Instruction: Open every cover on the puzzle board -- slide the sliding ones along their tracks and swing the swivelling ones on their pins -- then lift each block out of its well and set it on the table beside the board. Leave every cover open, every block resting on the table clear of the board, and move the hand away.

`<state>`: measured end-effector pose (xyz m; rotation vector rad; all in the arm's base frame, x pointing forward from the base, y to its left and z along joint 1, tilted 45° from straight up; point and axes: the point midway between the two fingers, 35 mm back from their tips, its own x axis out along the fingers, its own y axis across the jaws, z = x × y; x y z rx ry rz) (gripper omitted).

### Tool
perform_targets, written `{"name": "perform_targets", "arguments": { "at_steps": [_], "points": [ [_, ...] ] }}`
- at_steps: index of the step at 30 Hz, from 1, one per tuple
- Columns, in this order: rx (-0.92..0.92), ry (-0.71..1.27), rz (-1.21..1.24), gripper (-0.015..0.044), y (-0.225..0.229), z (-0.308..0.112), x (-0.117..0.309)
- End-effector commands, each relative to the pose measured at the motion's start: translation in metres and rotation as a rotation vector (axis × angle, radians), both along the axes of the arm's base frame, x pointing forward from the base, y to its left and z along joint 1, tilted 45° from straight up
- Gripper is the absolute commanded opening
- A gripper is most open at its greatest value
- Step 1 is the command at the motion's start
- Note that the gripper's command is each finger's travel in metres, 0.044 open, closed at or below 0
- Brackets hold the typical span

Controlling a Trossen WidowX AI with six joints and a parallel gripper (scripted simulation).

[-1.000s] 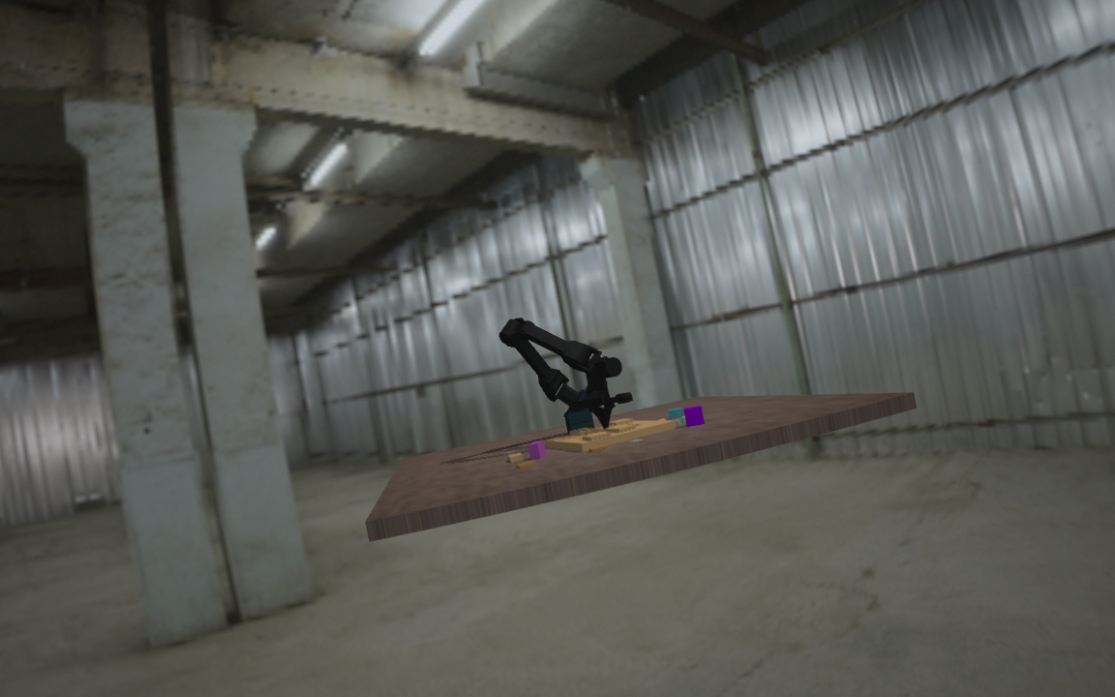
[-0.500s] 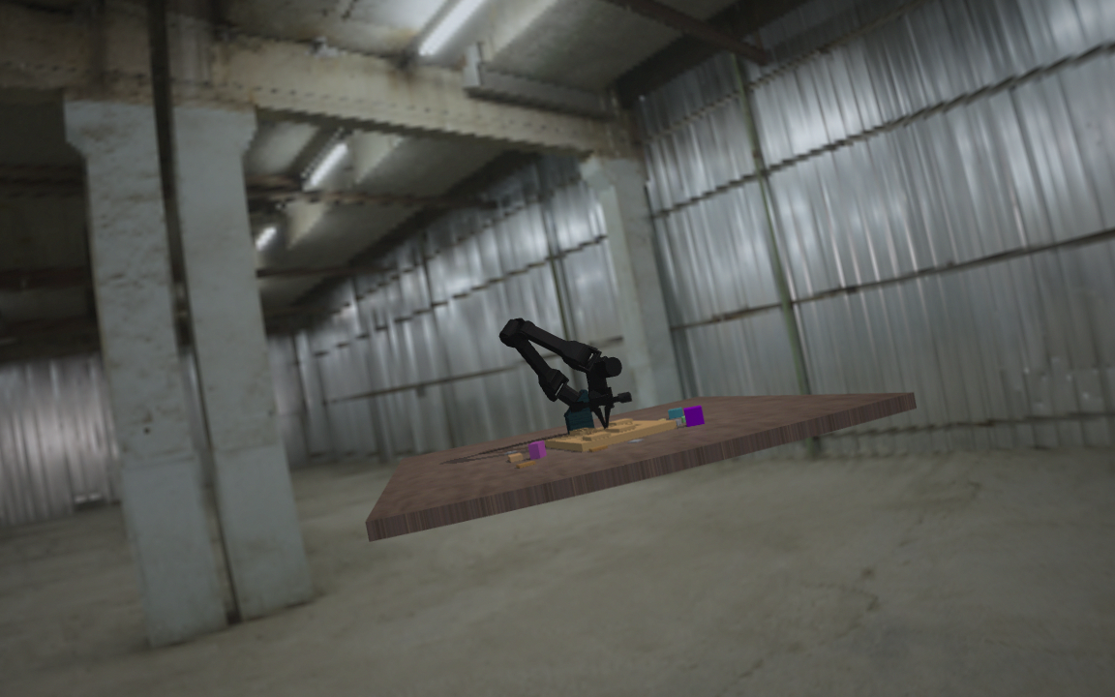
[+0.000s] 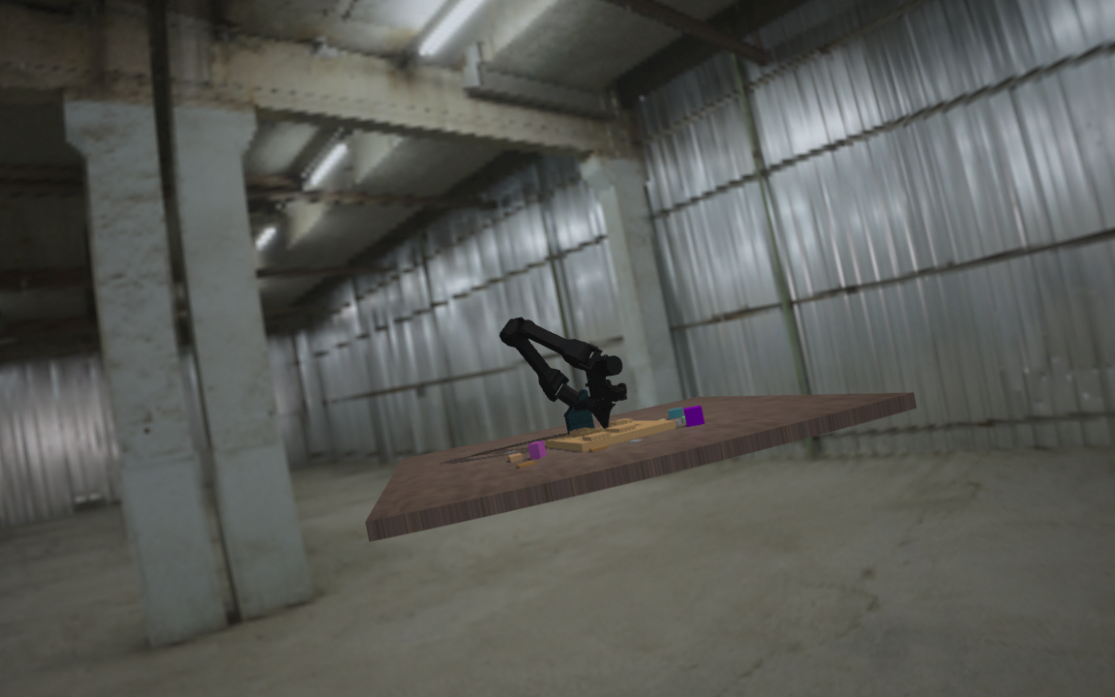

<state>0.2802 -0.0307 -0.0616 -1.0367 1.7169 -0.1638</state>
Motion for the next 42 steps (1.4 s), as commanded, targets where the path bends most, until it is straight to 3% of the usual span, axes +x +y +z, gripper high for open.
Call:
{"name": "perform_targets", "arguments": {
  "at_steps": [1,6,16,42],
  "points": [
    [0.000,0.003,0.003,0.0026,0.000,0.000,0.000],
    [0.012,0.104,0.110,0.0144,0.013,0.012,0.002],
    [0.029,0.327,0.343,0.0144,0.041,0.041,0.004],
    [0.021,0.216,0.230,0.0144,0.025,0.024,0.003]
  ]
}}
